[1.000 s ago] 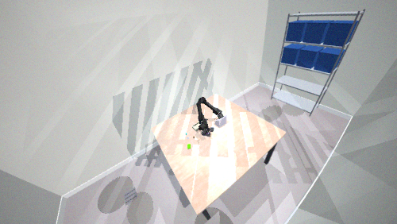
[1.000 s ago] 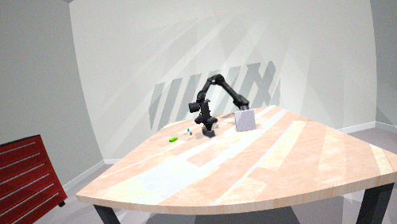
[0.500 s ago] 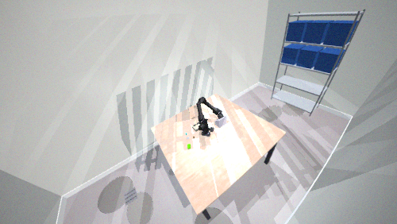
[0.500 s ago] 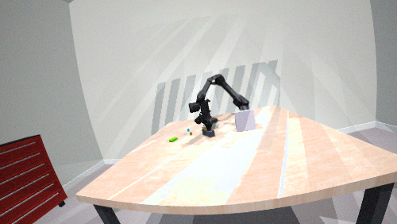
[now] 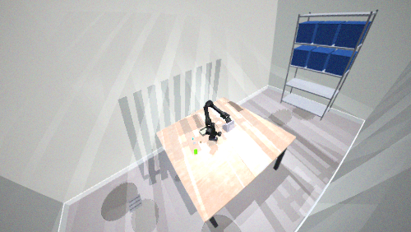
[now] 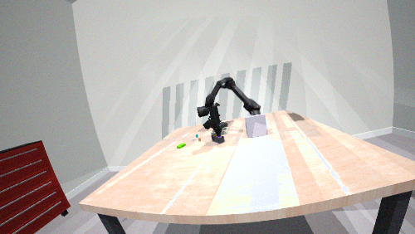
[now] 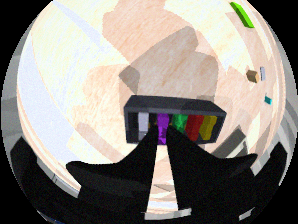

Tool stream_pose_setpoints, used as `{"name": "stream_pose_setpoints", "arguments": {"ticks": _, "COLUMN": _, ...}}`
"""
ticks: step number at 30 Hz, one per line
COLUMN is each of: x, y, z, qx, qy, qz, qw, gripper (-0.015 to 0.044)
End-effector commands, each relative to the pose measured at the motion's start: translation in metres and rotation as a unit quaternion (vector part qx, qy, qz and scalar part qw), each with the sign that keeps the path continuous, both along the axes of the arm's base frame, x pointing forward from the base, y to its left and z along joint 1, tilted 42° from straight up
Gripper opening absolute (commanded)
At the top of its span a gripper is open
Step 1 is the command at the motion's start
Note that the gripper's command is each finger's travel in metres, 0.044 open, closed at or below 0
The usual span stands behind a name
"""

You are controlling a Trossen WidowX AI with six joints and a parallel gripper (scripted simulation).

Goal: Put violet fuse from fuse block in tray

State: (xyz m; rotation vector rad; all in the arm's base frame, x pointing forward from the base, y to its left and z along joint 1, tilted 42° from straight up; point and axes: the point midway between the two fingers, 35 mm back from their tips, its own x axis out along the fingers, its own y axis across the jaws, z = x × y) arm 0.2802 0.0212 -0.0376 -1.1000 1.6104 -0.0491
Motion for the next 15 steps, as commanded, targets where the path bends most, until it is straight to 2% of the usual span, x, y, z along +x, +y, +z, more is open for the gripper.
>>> {"name": "stream_pose_setpoints", "arguments": {"ticks": 1, "x": 0.0002, "y": 0.0023, "z": 0.0015, "qx": 0.002, "qy": -0.001, "qz": 0.000, "qw": 1.000, "gripper": 0.0000}}
{"name": "stream_pose_setpoints", "arguments": {"ticks": 15, "x": -0.0001, "y": 0.0069, "z": 0.0065, "qx": 0.001, "qy": -0.001, "qz": 0.000, "qw": 1.000, "gripper": 0.0000}}
